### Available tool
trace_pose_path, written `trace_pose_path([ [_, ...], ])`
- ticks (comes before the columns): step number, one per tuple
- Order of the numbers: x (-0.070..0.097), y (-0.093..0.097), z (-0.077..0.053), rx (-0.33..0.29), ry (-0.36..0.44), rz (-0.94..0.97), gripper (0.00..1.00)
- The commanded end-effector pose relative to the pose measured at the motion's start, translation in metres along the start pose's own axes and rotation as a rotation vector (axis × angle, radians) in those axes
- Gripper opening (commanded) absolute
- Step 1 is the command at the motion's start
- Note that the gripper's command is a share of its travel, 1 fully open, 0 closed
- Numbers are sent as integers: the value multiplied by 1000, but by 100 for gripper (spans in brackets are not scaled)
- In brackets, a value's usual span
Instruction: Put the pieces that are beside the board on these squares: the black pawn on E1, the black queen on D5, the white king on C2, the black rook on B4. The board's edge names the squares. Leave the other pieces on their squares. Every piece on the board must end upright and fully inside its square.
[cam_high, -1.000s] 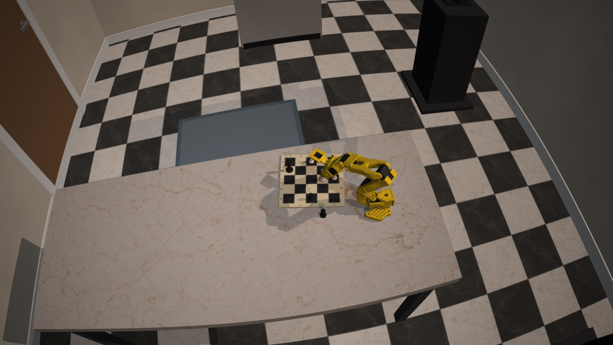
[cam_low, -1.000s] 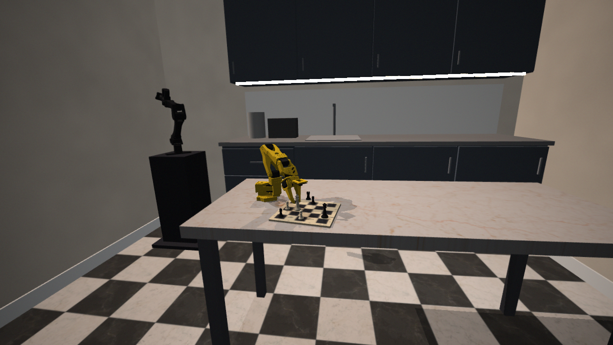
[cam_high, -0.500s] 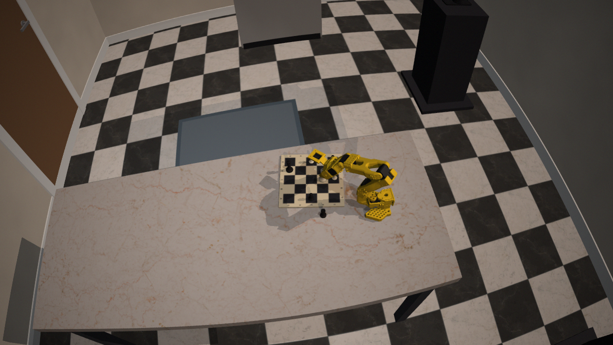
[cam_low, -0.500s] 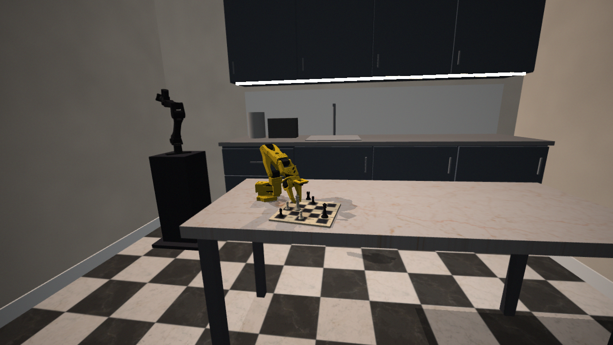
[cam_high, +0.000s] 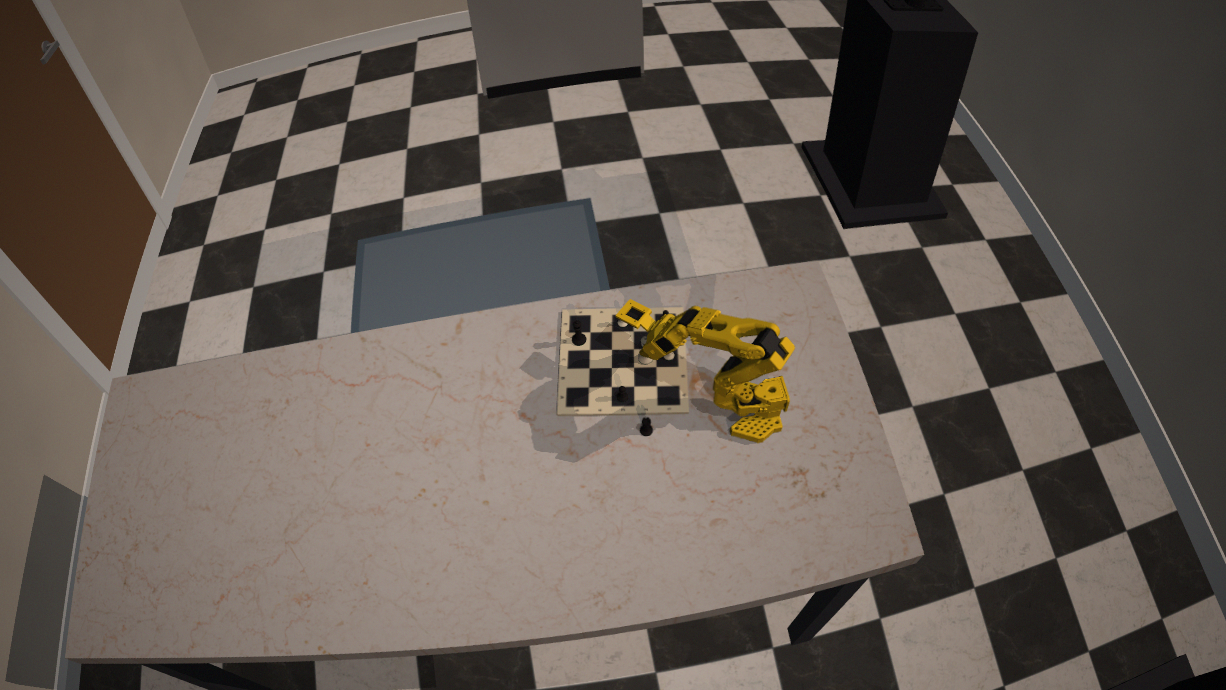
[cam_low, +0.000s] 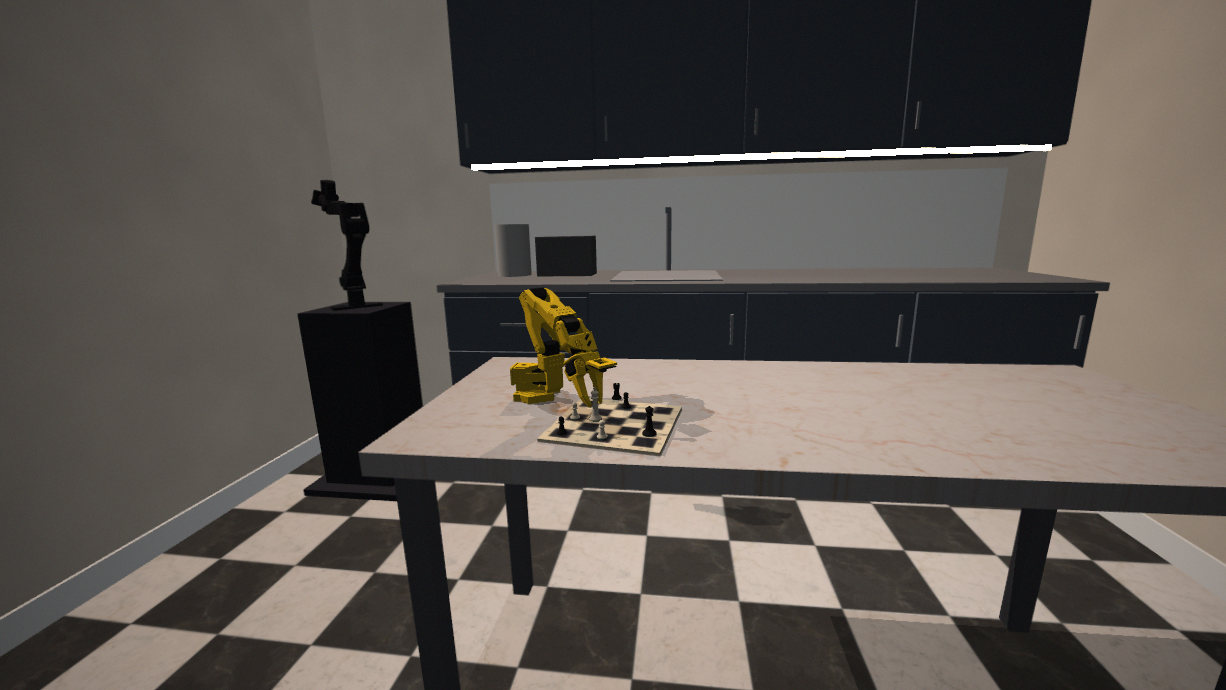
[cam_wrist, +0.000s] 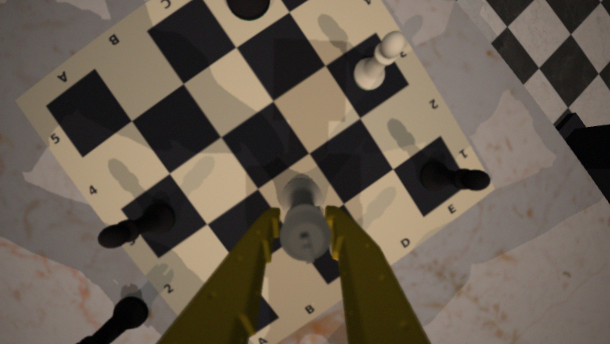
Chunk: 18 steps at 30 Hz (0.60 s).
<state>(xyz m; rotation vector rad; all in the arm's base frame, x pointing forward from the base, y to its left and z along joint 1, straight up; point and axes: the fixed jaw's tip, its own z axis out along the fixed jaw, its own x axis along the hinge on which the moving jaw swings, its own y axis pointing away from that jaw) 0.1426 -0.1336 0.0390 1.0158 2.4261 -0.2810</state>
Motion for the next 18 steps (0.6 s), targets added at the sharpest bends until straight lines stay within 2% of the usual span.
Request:
trace_pose_path([
  [1,-1,1,-2,-4,-5,2,12],
  [18,-4,1,-4,-4,-5,3,12],
])
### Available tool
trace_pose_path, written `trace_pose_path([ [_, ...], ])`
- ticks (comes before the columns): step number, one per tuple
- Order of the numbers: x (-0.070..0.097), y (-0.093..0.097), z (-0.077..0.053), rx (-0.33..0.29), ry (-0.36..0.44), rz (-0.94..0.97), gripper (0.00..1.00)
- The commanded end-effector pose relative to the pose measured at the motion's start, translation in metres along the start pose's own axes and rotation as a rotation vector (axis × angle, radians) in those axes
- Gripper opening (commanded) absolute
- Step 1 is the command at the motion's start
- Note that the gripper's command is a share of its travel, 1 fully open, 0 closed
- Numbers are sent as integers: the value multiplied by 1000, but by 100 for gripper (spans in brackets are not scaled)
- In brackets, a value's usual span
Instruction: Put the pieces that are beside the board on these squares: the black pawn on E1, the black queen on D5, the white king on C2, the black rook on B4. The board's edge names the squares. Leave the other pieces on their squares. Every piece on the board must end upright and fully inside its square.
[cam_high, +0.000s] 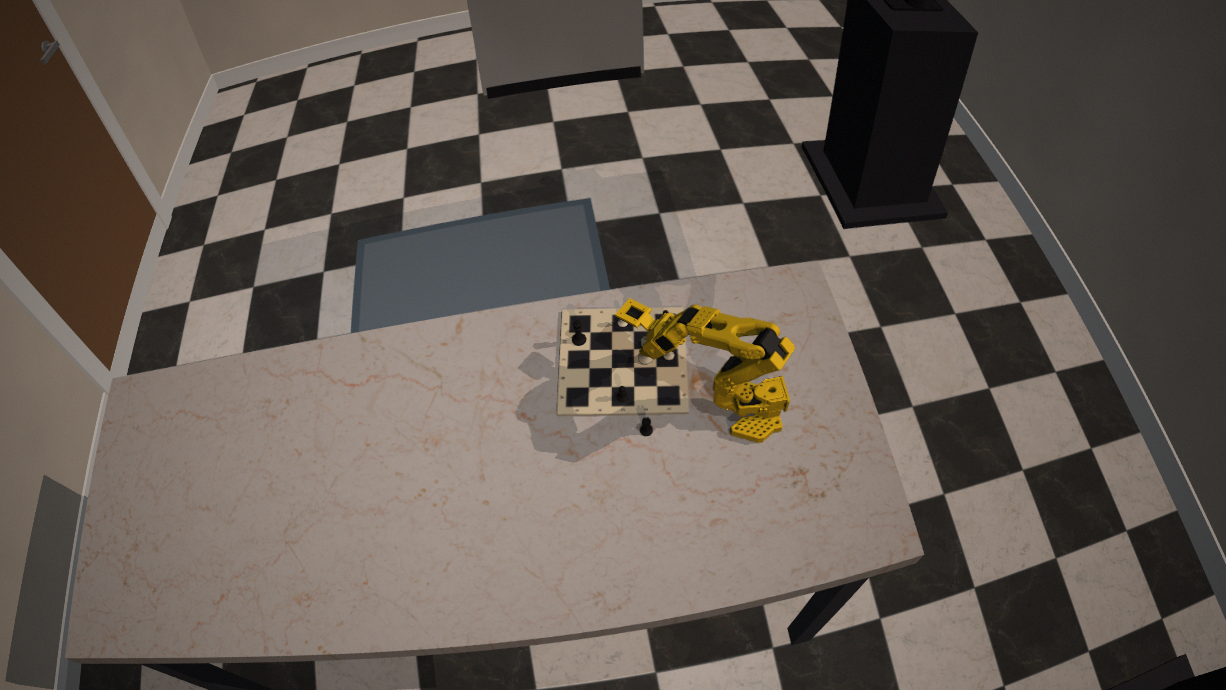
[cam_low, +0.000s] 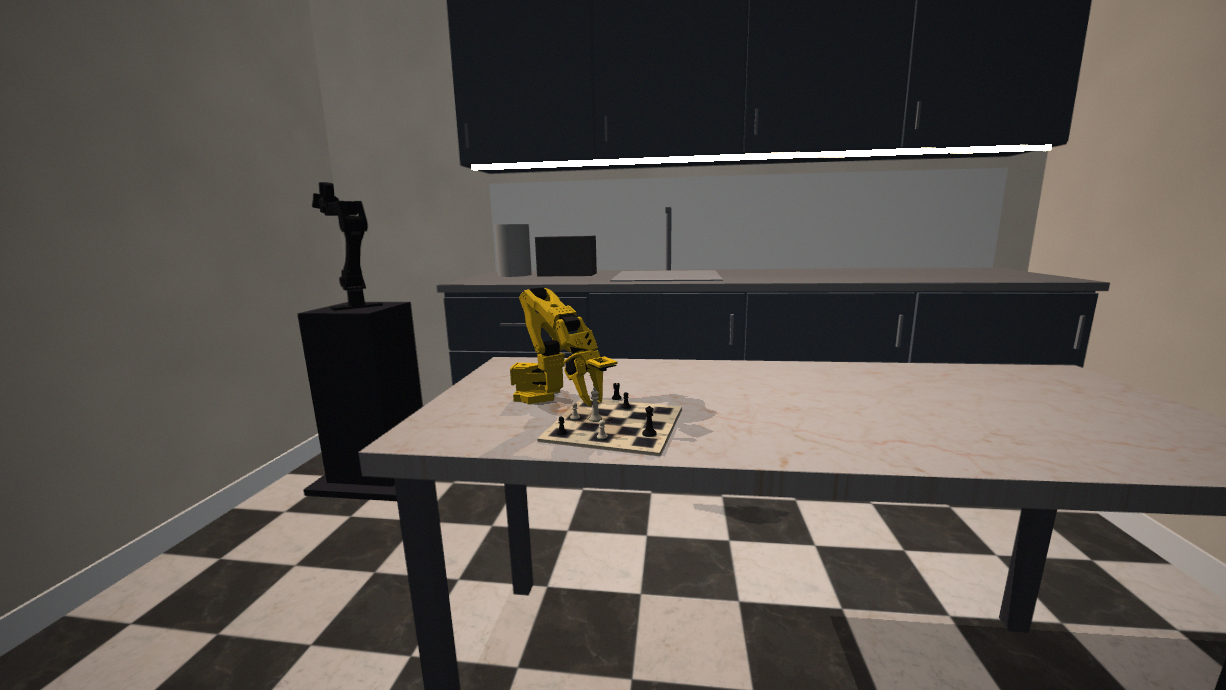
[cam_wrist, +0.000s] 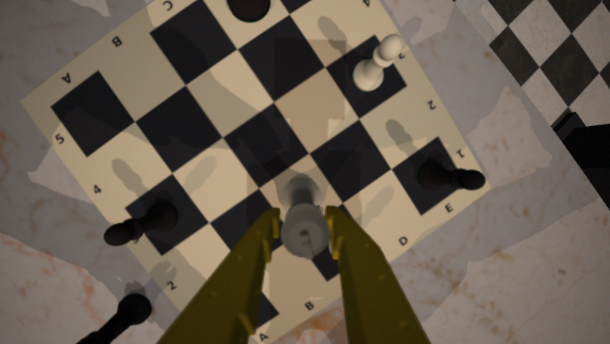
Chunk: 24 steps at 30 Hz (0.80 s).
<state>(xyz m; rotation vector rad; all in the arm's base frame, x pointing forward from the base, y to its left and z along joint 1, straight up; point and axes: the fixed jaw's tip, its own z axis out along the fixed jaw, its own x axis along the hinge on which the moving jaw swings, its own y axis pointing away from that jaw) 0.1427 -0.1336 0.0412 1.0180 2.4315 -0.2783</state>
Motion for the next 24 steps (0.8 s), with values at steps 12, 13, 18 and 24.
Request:
trace_pose_path([
  [12,-5,1,-6,-3,-11,3,12],
  [13,-6,1,-7,-3,-11,3,12],
  [18,-10,1,-15,-3,-11,3,12],
  [24,-14,1,-22,-3,-11,3,12],
])
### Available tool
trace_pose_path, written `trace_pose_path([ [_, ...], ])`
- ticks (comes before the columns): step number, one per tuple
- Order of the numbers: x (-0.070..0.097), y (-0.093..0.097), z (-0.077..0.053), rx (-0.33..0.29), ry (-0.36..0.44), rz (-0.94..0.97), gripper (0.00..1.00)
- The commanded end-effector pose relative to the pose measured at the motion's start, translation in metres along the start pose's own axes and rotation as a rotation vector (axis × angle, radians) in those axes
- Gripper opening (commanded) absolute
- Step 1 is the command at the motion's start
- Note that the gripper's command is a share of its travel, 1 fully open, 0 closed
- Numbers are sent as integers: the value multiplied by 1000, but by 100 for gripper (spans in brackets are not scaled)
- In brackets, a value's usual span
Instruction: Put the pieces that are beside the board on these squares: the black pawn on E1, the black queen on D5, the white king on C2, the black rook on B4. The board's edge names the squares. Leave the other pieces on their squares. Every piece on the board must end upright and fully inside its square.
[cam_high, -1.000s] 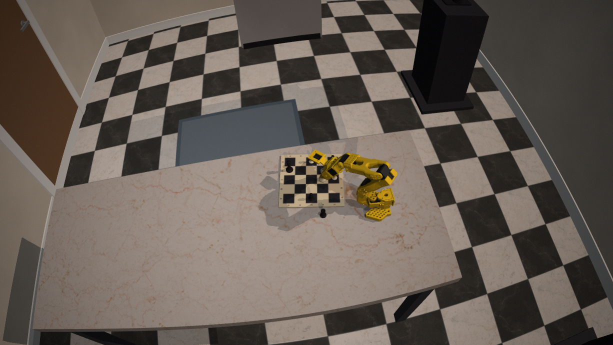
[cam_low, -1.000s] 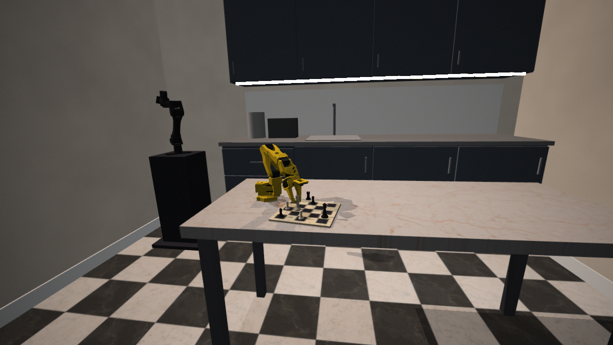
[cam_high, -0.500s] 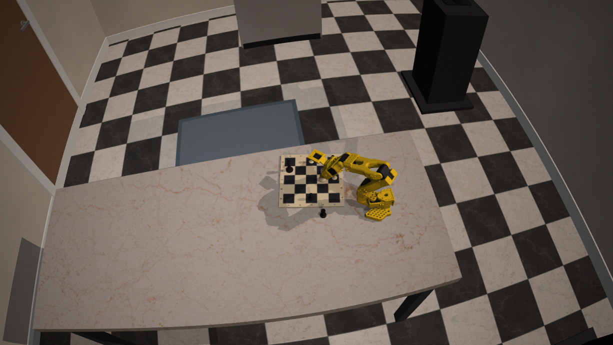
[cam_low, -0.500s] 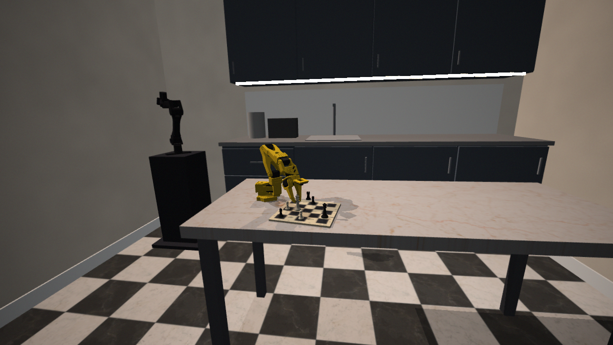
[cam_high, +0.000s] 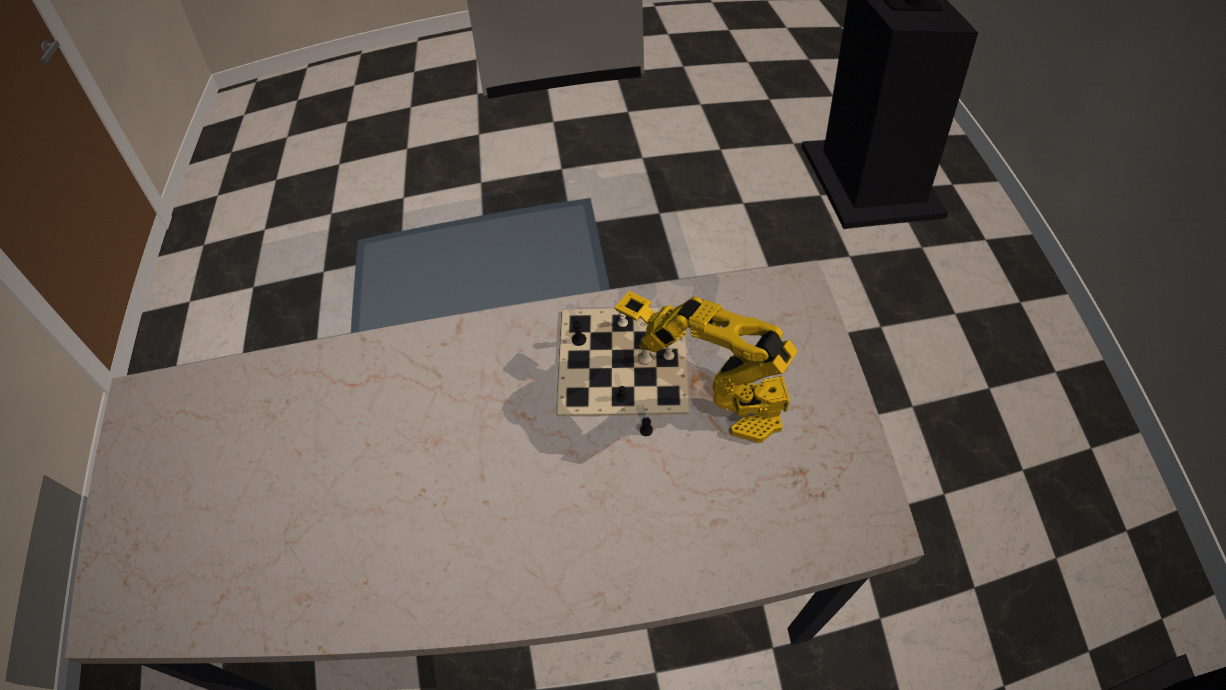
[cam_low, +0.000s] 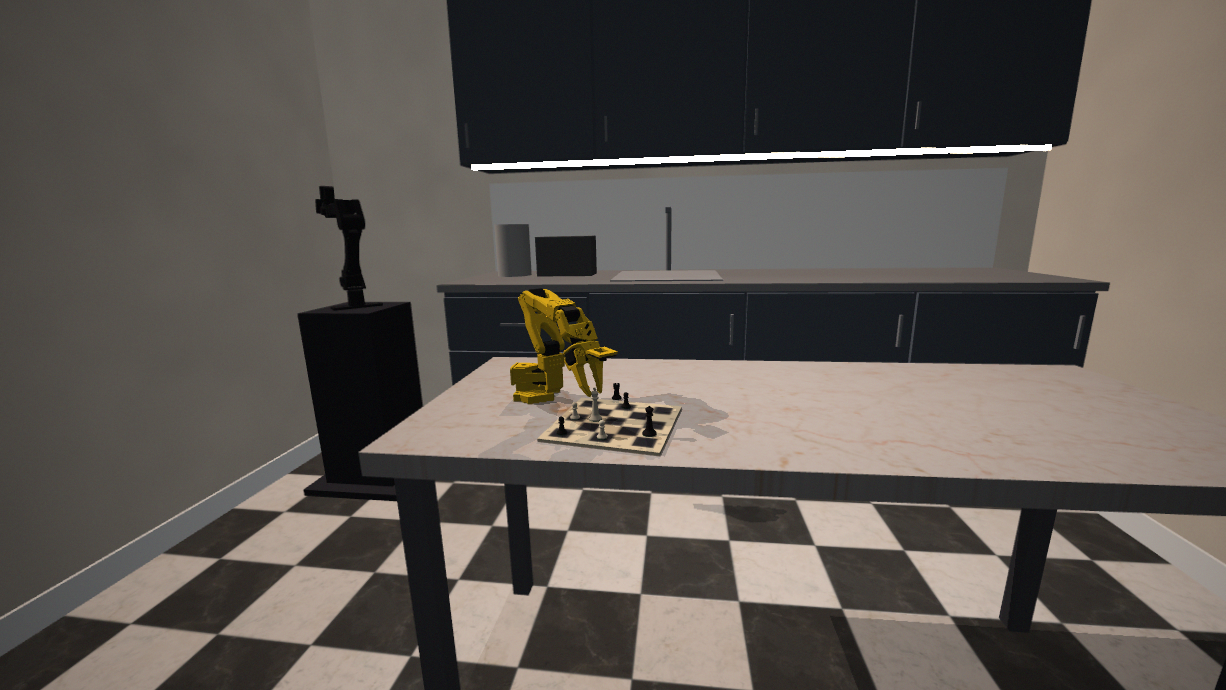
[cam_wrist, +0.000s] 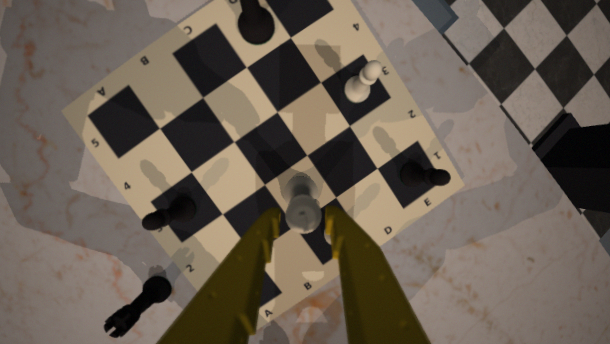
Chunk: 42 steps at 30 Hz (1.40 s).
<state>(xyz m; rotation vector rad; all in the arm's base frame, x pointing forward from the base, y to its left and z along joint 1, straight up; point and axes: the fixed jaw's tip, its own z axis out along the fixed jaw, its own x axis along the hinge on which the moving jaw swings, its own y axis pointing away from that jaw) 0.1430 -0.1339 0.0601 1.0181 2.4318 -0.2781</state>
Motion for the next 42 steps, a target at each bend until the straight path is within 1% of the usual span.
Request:
trace_pose_path([
  [1,-5,1,-8,-3,-12,3,12],
  [14,-19,1,-31,-3,-12,3,12],
  [23,-22,1,-37,-3,-12,3,12],
  [33,-22,1,-38,-5,-12,1,12],
  [37,-20,10,-39,-28,-11,-38,12],
  [39,-16,20,-41,-55,-11,-84,12],
  [42,-8,41,-45,-114,-10,-182,12],
])
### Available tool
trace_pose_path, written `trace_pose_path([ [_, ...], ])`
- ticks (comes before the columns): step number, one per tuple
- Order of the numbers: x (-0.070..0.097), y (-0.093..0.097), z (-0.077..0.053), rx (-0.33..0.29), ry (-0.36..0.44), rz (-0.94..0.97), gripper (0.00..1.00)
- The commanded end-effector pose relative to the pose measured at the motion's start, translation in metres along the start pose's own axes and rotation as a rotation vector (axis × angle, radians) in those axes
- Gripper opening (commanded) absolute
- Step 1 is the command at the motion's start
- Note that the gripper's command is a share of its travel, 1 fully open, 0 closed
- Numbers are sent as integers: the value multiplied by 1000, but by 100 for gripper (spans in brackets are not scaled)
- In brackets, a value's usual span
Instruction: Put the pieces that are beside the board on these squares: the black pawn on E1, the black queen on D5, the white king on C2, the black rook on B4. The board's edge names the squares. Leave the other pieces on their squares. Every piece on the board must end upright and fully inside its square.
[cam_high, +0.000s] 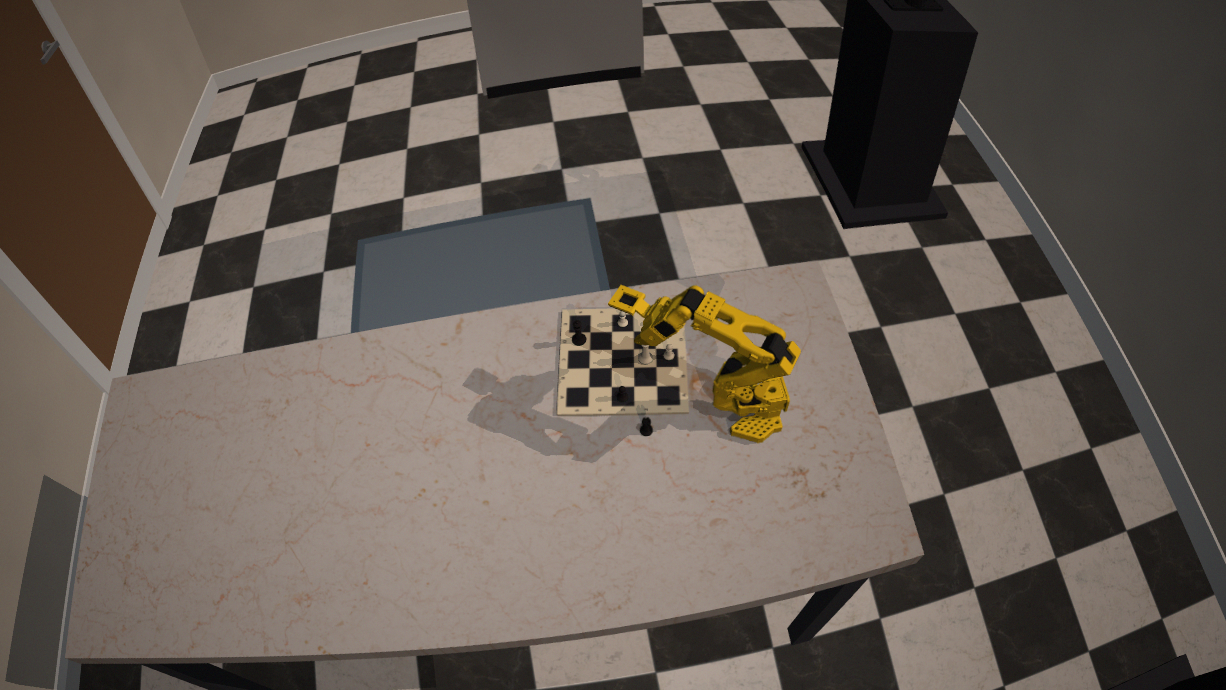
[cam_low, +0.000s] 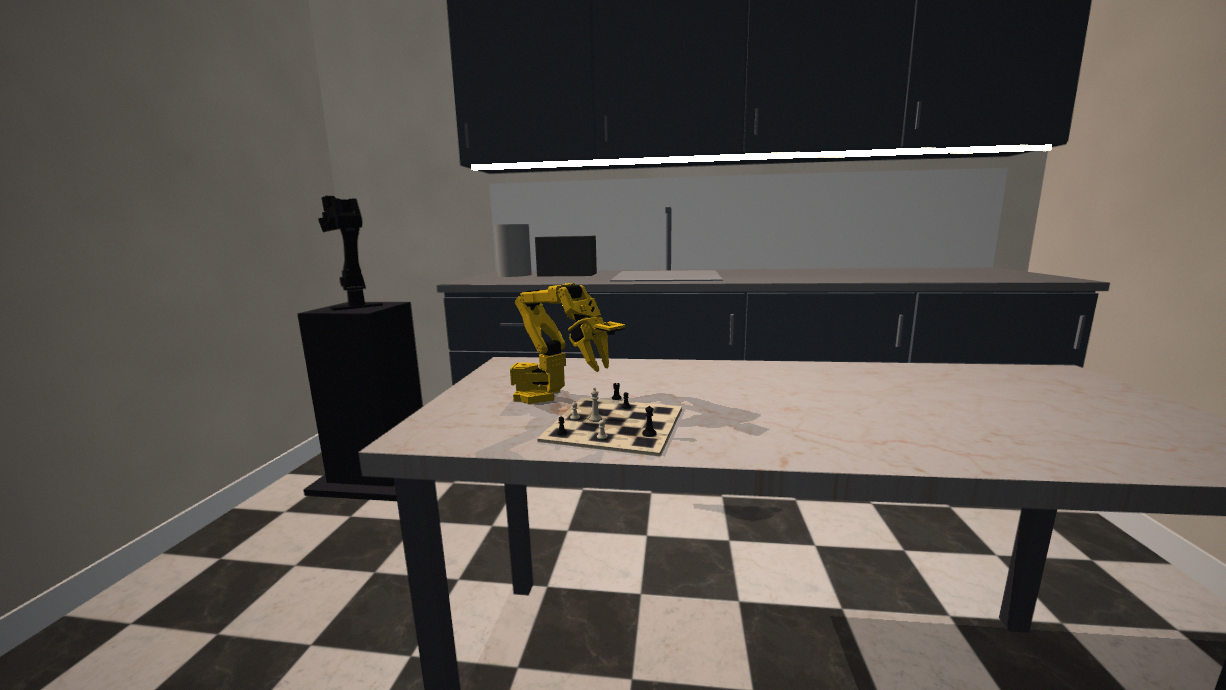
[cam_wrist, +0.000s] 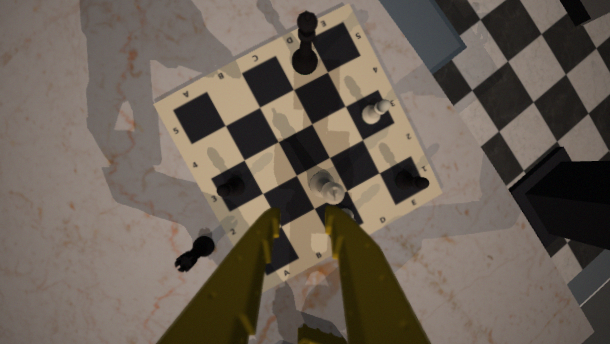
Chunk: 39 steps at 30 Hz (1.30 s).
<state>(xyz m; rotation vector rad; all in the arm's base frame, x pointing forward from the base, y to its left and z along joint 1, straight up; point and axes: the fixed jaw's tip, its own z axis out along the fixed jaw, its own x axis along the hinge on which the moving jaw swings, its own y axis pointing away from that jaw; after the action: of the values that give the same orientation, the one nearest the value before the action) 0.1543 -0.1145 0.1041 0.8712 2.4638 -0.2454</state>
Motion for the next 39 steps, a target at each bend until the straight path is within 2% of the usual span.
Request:
trace_pose_path([
  [1,10,28,-5,-80,6,-123,12],
  [6,32,66,-15,-205,7,-330,12],
  [8,32,66,-15,-205,7,-330,12],
  [12,49,87,-24,-288,8,-467,12],
  [16,59,96,-29,-332,9,-540,12],
  [39,69,96,-26,-345,9,-561,12],
])
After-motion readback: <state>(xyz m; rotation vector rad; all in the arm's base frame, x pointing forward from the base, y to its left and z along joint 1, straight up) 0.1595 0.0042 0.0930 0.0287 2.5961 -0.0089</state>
